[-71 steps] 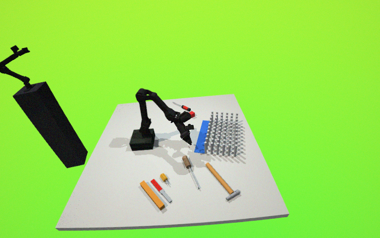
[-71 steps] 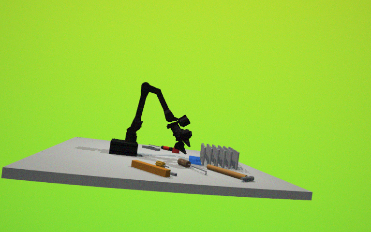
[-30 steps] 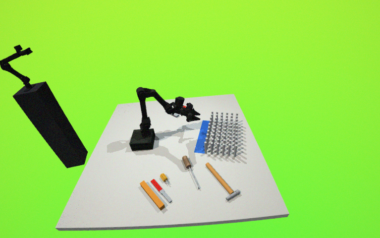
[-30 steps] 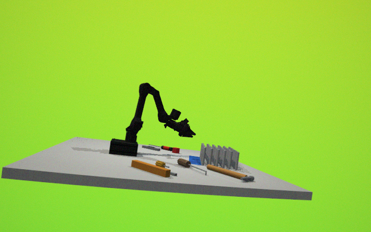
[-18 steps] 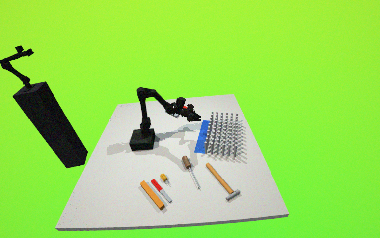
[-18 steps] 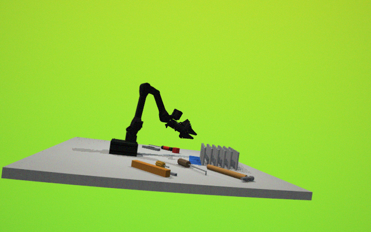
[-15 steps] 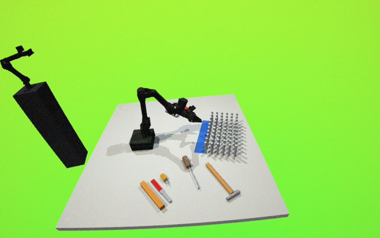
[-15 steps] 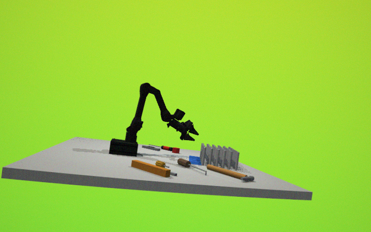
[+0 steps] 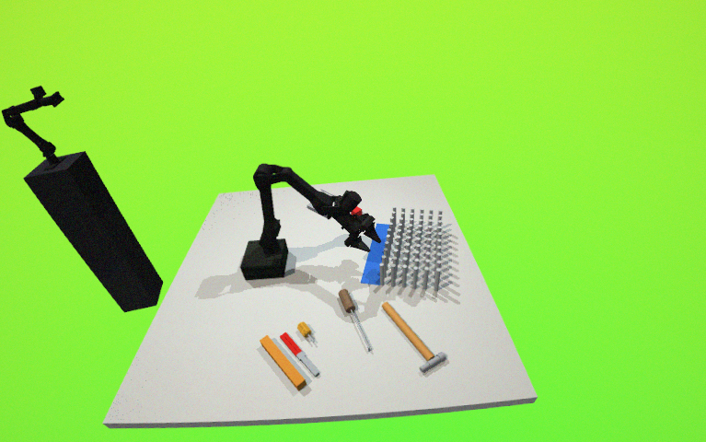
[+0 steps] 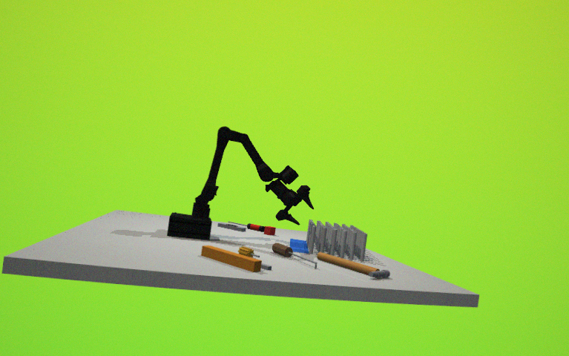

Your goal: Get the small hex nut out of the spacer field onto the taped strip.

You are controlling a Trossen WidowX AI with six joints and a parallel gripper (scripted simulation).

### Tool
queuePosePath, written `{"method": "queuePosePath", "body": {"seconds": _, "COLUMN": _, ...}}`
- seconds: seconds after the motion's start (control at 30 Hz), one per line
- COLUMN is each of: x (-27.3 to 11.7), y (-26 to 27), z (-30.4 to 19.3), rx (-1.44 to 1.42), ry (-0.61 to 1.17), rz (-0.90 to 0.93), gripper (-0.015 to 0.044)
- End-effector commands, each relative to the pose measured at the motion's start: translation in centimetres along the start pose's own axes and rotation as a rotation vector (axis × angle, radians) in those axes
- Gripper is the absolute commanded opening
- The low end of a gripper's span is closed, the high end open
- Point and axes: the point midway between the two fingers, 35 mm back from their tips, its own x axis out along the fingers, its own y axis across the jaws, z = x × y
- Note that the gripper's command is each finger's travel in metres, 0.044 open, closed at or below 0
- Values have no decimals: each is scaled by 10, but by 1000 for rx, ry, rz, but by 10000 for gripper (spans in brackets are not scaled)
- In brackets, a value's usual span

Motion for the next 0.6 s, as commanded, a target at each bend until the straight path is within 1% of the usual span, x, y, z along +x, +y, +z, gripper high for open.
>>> {"method": "queuePosePath", "body": {"seconds": 0.0, "x": 16, "y": -17, "z": -71, "rx": -480, "ry": 138, "rz": 172, "gripper": 440}}
{"method": "queuePosePath", "body": {"seconds": 0.27, "x": 14, "y": -25, "z": -130, "rx": -830, "ry": 175, "rz": 362, "gripper": 440}}
{"method": "queuePosePath", "body": {"seconds": 0.5, "x": 4, "y": -29, "z": -181, "rx": -1112, "ry": 136, "rz": 551, "gripper": 440}}
{"method": "queuePosePath", "body": {"seconds": 0.57, "x": 1, "y": -29, "z": -188, "rx": -1153, "ry": 124, "rz": 579, "gripper": 440}}
